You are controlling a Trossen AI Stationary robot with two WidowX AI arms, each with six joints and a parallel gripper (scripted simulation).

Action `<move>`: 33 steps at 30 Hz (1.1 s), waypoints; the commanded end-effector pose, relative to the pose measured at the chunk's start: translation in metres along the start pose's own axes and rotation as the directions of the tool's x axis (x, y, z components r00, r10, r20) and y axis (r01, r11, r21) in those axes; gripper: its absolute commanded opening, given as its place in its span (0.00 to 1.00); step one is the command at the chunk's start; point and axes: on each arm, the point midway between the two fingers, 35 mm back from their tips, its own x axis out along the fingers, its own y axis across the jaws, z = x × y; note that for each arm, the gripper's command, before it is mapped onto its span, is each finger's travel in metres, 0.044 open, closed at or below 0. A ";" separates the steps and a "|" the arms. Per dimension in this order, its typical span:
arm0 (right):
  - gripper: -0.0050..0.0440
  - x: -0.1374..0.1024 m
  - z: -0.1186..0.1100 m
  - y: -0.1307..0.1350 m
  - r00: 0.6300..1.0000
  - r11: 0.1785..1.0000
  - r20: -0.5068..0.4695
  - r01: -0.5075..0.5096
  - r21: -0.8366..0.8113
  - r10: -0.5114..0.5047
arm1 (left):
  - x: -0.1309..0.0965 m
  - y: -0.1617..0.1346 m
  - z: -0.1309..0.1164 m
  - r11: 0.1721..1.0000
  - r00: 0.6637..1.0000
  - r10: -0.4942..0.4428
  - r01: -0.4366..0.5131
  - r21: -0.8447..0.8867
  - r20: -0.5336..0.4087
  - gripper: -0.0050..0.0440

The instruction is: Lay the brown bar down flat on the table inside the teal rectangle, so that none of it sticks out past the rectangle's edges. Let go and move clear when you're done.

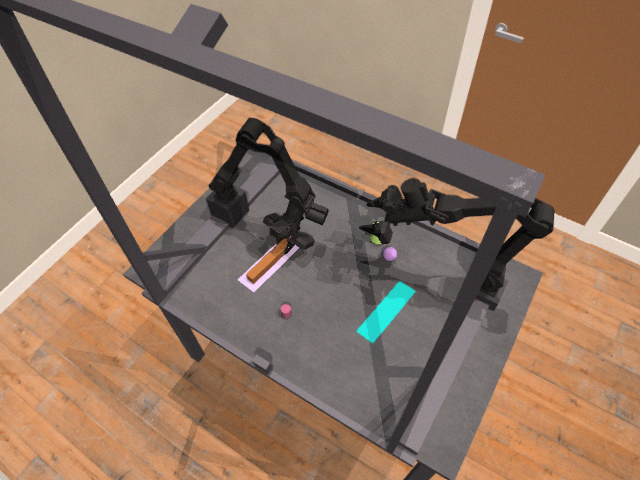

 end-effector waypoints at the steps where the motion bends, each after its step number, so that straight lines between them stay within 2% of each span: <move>1: 1.00 -0.005 0.010 0.000 1.000 1.000 0.031 0.001 0.000 -0.001 | -0.006 0.007 0.000 1.000 1.000 0.027 -0.027 0.012 -0.008 0.36; 2: 1.00 -0.005 0.010 0.000 1.000 1.000 0.031 0.001 0.000 -0.001 | -0.007 0.007 0.001 1.000 1.000 0.029 -0.029 0.013 -0.008 0.31; 3: 1.00 -0.005 0.010 0.000 1.000 1.000 0.031 0.001 0.000 -0.001 | -0.011 0.008 0.003 0.999 0.999 0.034 -0.034 0.016 -0.010 0.34; 13: 1.00 -0.005 0.010 0.000 1.000 1.000 0.031 0.001 0.000 -0.001 | -0.067 0.009 0.036 0.999 0.999 0.043 -0.042 0.020 -0.009 0.34; 20: 1.00 -0.005 0.012 0.001 1.000 1.000 0.030 0.003 0.004 -0.003 | -0.067 0.011 0.037 0.999 0.999 0.036 -0.036 0.007 -0.006 0.34; 31: 1.00 0.003 0.014 0.030 0.996 0.999 -0.088 -0.019 0.050 0.024 | -0.078 0.035 0.049 0.946 0.980 0.197 -0.197 -0.258 -0.027 0.34; 33: 1.00 0.003 0.014 0.030 0.996 0.999 -0.088 -0.019 0.050 0.024 | -0.078 0.035 0.049 0.946 0.980 0.197 -0.197 -0.258 -0.027 0.34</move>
